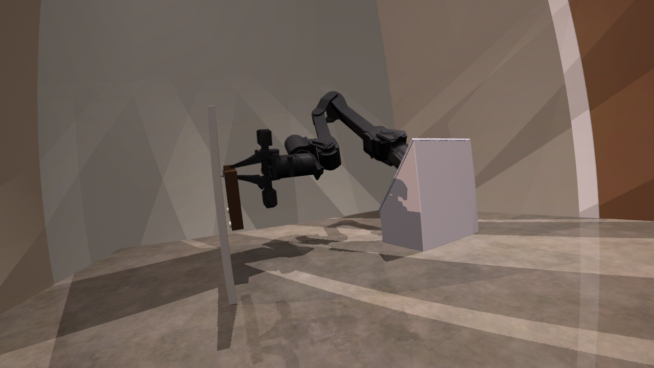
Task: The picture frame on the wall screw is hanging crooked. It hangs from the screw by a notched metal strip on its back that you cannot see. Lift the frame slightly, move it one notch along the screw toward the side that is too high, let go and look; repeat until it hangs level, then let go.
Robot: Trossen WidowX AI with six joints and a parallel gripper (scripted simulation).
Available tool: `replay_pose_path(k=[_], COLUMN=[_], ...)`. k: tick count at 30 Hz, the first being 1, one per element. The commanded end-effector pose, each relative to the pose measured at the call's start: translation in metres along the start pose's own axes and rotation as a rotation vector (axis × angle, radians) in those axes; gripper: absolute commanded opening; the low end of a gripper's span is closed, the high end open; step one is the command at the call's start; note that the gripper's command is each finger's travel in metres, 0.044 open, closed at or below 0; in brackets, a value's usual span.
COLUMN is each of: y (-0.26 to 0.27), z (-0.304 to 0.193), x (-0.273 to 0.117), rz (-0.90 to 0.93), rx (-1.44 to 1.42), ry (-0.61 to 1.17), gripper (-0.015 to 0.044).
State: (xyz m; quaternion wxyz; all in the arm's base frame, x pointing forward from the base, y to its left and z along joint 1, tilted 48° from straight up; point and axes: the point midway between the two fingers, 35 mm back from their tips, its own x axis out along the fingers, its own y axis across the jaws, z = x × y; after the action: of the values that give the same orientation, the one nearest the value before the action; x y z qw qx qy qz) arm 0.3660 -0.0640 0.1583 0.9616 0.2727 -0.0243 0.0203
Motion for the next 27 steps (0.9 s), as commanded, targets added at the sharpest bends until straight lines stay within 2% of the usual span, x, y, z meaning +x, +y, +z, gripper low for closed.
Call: replay_pose_path(k=[1,27], y=[0.0046,0.0047], z=[0.001,0.0062], x=[0.0006,0.0007], rz=[0.02,0.02], rx=[-0.006,-0.007], ry=[0.001,0.001], gripper=[0.0,0.0])
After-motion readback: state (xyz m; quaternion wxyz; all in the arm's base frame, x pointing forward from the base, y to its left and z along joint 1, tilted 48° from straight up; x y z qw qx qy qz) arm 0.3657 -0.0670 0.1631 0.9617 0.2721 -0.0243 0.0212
